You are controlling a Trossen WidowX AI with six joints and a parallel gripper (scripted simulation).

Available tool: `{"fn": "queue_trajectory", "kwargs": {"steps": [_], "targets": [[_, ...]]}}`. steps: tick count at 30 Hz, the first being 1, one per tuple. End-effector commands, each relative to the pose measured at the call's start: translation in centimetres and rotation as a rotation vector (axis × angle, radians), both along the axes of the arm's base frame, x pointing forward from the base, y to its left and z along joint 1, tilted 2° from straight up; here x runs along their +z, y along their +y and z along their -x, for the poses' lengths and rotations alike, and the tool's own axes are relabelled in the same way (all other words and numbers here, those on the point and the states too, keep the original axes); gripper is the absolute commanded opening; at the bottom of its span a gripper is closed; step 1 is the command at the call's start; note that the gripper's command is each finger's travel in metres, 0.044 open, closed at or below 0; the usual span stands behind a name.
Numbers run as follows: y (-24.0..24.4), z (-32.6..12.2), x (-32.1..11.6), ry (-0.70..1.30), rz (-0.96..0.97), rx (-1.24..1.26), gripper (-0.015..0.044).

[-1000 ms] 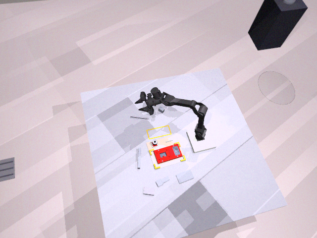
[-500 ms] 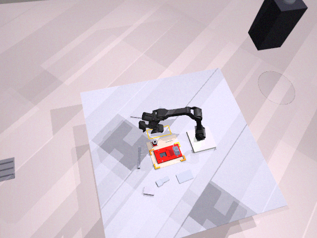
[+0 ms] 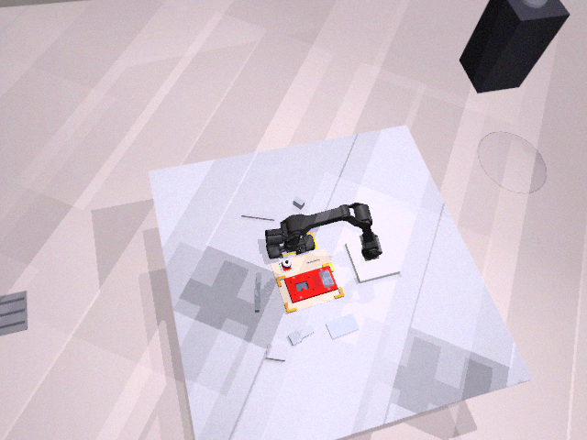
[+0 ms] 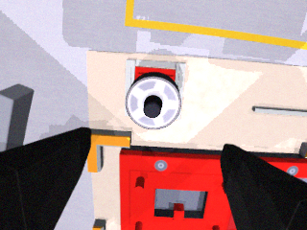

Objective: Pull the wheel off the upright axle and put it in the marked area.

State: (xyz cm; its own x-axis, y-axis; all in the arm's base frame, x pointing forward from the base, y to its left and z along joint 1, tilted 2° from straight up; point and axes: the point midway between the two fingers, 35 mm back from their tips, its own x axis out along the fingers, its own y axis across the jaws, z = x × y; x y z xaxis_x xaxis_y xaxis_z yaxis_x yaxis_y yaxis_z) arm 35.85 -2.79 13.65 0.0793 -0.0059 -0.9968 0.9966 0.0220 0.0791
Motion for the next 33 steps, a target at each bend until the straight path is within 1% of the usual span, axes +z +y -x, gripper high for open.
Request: {"fn": "queue_trajectory", "kwargs": {"steps": [1, 5, 11, 17, 21, 29, 33], "targets": [[0.2, -0.3, -0.2, 0.007, 0.006, 0.010, 0.0300], [0.1, -0.6, -2.0, 0.007, 0.006, 0.010, 0.0300], [0.1, -0.9, -6.9, 0.007, 0.006, 0.010, 0.0300], [0.1, -0.9, -7.4, 0.007, 0.006, 0.010, 0.0300], [0.1, -0.9, -7.2, 0.014, 0.001, 0.007, 0.0195], [0.1, -0.9, -7.2, 0.014, 0.001, 0.007, 0.0142], [0.1, -0.9, -7.1, 0.014, 0.001, 0.007, 0.0037]]}}
